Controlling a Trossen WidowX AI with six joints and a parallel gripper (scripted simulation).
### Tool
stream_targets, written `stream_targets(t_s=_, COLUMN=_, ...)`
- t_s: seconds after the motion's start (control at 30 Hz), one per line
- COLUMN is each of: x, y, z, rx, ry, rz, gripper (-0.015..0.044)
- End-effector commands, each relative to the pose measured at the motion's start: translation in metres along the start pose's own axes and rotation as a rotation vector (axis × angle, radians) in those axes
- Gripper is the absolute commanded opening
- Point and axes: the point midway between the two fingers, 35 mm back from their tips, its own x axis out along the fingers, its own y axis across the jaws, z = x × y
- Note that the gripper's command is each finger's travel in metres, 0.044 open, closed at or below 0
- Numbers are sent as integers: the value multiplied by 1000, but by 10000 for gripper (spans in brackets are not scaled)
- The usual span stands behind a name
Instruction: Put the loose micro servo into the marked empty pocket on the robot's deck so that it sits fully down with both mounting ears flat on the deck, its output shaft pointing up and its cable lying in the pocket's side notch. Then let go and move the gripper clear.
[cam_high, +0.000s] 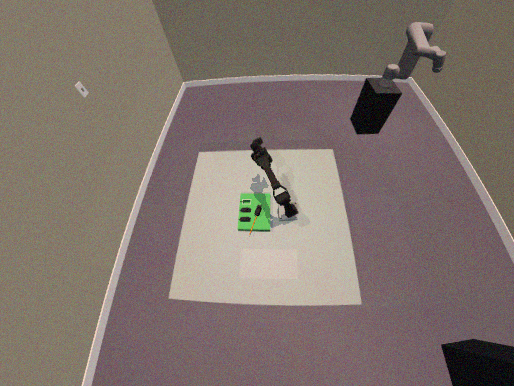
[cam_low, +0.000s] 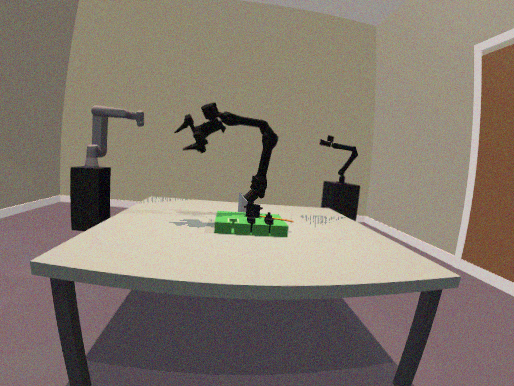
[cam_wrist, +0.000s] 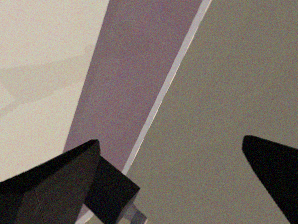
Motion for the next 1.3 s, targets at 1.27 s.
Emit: stream_targets(t_s=1.27, x=-217, y=292, z=190, rx=-711, ry=-862, rz=742, gripper=440)
